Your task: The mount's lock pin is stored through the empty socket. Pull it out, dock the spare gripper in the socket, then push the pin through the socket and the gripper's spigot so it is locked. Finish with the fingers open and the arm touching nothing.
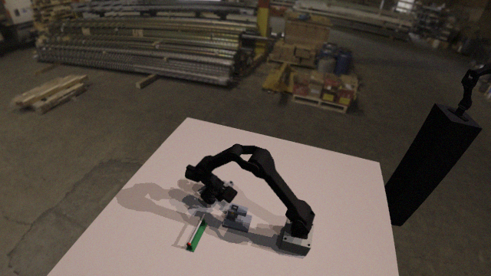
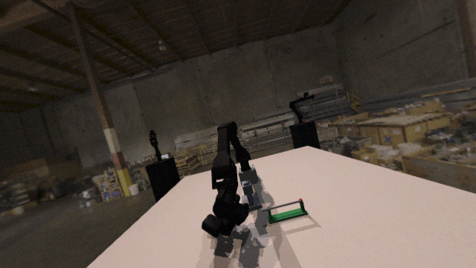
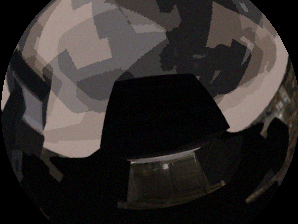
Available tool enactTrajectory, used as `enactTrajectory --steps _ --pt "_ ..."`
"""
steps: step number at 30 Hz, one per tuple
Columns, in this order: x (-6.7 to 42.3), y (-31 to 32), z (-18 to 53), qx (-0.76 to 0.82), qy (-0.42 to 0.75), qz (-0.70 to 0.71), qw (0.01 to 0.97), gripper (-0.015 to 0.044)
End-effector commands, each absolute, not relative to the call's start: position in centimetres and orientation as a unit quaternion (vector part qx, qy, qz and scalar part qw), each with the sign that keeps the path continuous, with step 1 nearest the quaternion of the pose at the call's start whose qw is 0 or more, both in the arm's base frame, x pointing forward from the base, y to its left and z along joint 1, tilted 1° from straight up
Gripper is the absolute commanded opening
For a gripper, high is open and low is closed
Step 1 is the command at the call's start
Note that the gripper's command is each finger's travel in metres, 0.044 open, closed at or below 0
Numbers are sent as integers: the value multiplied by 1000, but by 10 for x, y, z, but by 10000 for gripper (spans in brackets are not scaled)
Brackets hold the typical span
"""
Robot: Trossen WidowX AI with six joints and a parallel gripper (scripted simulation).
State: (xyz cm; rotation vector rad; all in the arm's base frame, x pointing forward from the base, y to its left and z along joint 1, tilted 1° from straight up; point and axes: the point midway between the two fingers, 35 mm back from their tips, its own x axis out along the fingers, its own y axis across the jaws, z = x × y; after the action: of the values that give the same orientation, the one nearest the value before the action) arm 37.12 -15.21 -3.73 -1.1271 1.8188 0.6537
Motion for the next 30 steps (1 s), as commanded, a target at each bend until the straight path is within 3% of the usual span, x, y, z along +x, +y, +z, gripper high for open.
enactTrajectory --steps 1,9,22,30 --pt "371 -153 -38 -453 732 260 436 210" --pt "374 -154 -9 -454 732 260 436 0" --pt "370 -154 78 -454 732 260 436 0" --pt "369 -154 83 -454 732 260 436 0"
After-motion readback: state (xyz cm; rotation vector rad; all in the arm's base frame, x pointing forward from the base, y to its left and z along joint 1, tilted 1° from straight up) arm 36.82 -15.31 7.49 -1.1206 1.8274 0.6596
